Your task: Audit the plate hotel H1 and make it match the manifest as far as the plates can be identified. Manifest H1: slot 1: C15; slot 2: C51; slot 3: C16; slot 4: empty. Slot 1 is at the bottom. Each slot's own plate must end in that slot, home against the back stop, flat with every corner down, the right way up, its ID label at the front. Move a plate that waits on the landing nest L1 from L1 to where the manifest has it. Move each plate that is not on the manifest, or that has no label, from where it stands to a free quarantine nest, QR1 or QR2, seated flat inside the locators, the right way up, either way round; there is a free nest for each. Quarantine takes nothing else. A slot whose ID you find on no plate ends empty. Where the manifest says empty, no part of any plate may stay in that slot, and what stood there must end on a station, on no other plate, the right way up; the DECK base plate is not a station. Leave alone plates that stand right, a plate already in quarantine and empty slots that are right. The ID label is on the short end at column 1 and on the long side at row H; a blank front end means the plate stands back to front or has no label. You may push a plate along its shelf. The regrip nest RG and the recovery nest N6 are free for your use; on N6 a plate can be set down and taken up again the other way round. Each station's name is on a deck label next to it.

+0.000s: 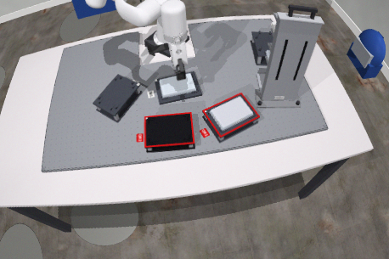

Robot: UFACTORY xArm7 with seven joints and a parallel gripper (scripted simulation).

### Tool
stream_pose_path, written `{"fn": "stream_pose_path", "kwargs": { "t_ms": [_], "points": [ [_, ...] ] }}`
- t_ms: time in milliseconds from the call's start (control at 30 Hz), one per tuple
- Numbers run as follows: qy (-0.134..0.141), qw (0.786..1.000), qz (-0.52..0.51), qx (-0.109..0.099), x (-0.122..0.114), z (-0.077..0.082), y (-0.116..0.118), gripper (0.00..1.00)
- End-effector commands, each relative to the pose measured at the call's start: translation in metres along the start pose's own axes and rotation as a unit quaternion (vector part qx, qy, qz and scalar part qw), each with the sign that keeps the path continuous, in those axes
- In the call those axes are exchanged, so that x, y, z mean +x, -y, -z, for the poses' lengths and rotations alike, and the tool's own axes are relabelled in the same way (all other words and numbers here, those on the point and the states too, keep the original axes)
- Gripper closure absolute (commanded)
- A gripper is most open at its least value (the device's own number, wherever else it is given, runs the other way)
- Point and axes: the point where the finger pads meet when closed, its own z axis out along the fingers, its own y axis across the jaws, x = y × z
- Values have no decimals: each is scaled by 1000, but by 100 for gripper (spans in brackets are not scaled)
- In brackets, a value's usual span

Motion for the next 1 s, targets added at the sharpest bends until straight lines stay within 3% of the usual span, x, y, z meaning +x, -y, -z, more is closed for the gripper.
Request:
{"fn": "stream_pose_path", "kwargs": {
  "t_ms": [0,567,967],
  "points": [
    [0,1000,0,1,0,1,1,0],
    [0,1000,0,1,0,1,1,0],
    [0,1000,0,1,0,34,1,0]
  ]
}}
